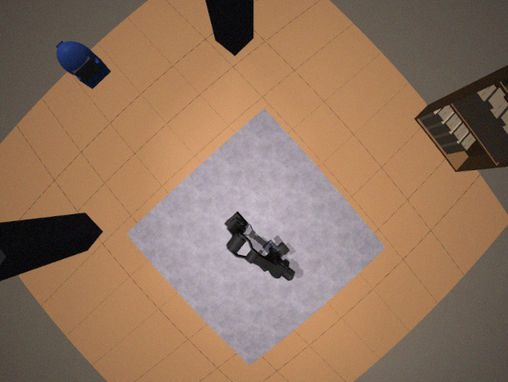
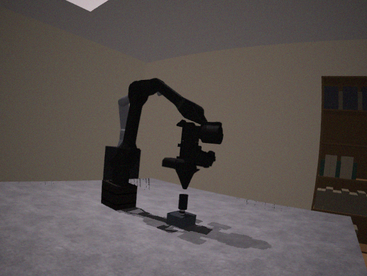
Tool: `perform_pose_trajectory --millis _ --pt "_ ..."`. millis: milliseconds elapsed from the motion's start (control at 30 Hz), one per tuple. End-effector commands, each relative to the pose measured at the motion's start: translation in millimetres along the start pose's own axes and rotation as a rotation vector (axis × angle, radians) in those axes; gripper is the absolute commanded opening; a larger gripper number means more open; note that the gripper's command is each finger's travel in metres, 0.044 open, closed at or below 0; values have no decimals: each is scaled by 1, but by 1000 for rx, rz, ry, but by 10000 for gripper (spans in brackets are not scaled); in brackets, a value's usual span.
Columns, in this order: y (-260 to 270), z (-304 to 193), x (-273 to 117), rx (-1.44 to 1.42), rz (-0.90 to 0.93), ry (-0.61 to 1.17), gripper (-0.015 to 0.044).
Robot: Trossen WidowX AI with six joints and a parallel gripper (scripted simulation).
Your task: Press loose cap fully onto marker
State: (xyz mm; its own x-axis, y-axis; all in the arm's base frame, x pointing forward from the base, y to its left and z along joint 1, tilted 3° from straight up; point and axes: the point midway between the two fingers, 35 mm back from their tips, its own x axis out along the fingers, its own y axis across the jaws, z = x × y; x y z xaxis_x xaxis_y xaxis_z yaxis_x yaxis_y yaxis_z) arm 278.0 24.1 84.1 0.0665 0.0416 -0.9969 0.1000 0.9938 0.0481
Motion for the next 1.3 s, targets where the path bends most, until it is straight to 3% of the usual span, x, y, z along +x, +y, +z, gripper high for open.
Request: perform_pose_trajectory --millis 0,767,833,1000,1133,1267 --pt "-1 -1 6 -3 -3 2 0" --pt "-1 2 24 -3 -3 -10 0" --pt "0 4 14 -3 -3 -10 0" --pt "0 4 -56 -3 -3 -9 0" --pt "0 2 -66 -3 -3 -9 0" --pt "0 2 -66 -3 -3 -9 105"
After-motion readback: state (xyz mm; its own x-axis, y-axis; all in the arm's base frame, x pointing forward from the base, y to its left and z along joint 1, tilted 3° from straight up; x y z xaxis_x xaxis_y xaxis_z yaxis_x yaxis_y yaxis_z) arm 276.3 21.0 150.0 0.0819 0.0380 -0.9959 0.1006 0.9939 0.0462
